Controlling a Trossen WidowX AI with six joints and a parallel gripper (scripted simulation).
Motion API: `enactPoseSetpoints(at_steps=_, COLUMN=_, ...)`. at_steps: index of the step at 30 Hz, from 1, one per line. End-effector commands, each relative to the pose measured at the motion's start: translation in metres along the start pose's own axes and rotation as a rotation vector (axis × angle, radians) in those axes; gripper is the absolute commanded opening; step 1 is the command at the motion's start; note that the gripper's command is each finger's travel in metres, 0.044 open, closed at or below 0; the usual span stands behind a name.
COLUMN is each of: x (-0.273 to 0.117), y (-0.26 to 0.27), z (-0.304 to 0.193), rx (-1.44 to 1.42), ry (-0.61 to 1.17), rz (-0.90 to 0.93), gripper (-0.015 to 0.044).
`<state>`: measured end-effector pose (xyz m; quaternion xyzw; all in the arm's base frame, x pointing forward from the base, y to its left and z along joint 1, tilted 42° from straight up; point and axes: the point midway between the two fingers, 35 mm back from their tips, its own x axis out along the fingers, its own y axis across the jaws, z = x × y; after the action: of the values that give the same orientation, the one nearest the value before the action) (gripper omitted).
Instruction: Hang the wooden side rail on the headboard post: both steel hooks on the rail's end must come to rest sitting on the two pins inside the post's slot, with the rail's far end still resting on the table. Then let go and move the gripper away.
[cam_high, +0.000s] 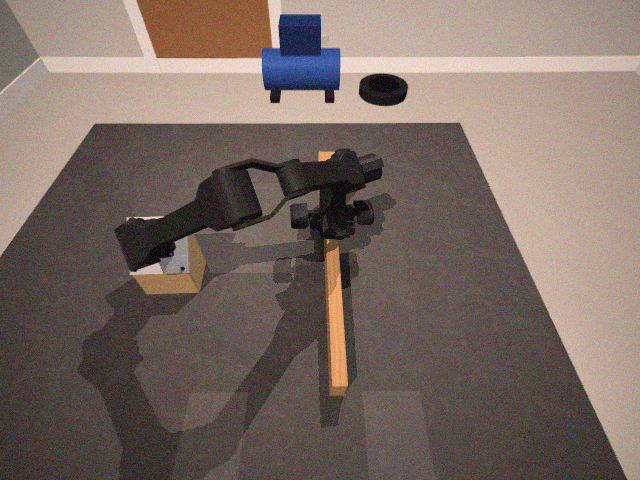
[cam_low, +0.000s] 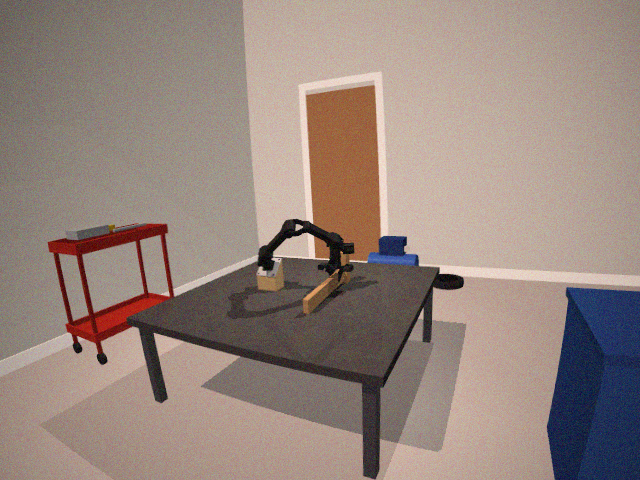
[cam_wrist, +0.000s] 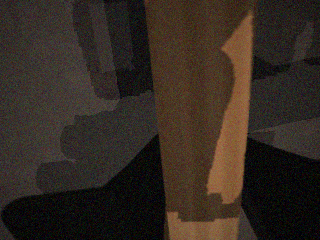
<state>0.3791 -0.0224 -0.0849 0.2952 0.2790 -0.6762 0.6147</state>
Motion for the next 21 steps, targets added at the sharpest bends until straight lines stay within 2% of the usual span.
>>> enactPoseSetpoints(at_steps=1, x=-0.0045, y=0.0008, z=-0.0051, rx=-0.009, ry=0.004, rz=0.013, gripper=0.0000)
enactPoseSetpoints(at_steps=21, x=-0.0044, y=0.0004, z=-0.0070, rx=-0.009, ry=0.004, rz=0.013, gripper=0.0000)
